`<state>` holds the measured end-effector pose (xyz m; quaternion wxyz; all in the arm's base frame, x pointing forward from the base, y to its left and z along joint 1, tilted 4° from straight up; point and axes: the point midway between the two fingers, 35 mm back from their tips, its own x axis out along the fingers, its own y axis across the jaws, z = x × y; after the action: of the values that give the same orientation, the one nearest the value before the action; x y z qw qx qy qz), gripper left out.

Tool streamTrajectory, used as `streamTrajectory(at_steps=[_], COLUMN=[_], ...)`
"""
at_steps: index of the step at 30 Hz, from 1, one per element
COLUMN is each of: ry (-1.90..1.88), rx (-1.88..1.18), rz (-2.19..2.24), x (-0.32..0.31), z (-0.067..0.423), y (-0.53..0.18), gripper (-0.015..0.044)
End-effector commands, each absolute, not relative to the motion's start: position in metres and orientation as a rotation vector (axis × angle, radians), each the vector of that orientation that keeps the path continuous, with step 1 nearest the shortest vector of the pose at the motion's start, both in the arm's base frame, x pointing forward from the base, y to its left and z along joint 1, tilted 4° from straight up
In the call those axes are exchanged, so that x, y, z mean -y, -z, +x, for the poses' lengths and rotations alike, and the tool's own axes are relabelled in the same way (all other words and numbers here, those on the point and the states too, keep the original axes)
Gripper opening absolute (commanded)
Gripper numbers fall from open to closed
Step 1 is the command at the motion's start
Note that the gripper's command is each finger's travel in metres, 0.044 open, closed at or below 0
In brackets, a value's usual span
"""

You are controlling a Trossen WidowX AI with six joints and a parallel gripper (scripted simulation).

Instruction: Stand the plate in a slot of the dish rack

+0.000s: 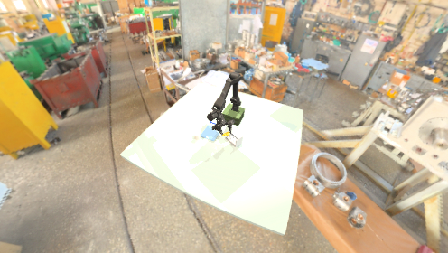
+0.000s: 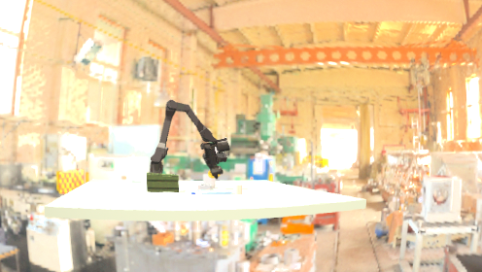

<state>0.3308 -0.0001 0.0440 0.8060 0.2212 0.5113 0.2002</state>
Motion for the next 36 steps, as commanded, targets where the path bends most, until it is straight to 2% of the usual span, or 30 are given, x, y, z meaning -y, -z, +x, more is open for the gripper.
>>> streamTrajectory(at_steps=[1,18,36], ry=[-0.521,-0.822,-0.981], rx=[-1.012,-0.573,-0.049], rz=[0.446,0.254,-0.021], x=[-0.001,-0.001,-0.005], z=[0.331,0.319,0.275], y=[-0.036,-0.020,-0.027], gripper=[0.0000,0.0000,0.0000])
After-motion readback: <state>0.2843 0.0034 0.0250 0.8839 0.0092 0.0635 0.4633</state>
